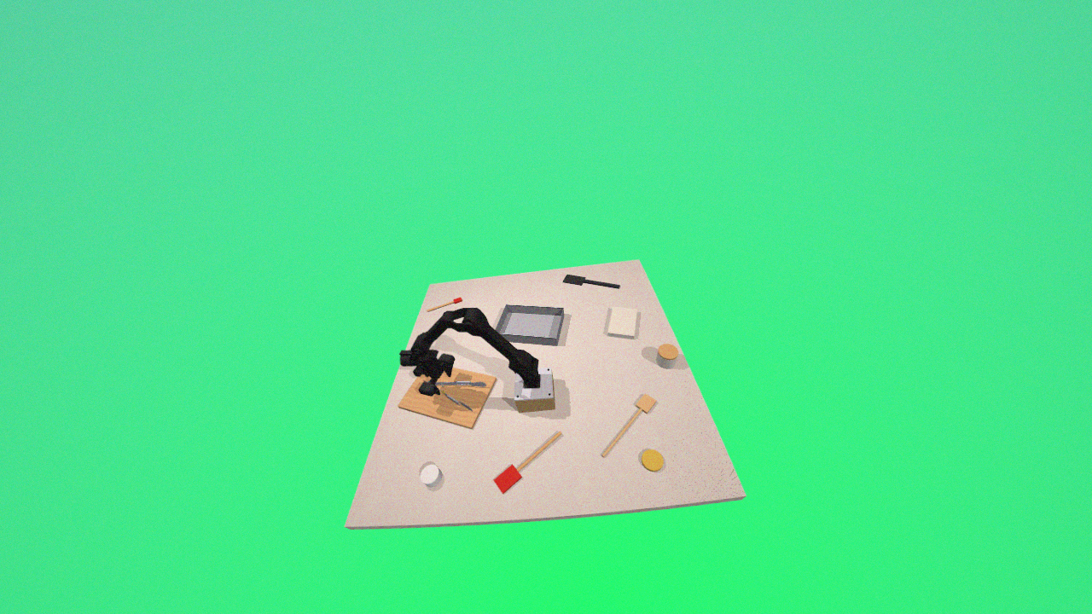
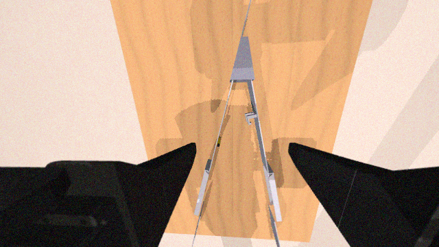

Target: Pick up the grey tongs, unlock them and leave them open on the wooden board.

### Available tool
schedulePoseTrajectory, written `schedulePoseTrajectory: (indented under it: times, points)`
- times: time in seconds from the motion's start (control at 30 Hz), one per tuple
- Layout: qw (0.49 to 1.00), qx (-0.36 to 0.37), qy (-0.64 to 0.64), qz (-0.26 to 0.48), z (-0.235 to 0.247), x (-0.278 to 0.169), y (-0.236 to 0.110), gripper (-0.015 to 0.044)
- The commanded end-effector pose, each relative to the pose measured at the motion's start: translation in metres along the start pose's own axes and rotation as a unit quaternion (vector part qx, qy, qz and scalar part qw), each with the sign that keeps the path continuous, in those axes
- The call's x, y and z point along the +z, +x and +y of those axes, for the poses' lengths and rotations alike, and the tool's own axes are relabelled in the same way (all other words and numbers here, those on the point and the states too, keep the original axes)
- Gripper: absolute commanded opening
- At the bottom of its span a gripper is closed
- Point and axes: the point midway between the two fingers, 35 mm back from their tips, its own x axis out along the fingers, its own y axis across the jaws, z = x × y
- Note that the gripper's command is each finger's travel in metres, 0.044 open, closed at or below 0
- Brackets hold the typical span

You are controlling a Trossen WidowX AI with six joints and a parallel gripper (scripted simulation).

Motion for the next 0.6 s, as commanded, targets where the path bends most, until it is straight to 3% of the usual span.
schedulePoseTrajectory:
  times: [0.0,0.27,0.57]
  points:
    - [1.000,-0.001,0.003,-0.002,-0.032,0.007,-0.017,0.0440]
    - [1.000,-0.005,0.002,-0.001,-0.143,-0.001,-0.077,0.0440]
    - [1.000,-0.005,0.003,-0.002,-0.146,-0.002,-0.086,0.0440]
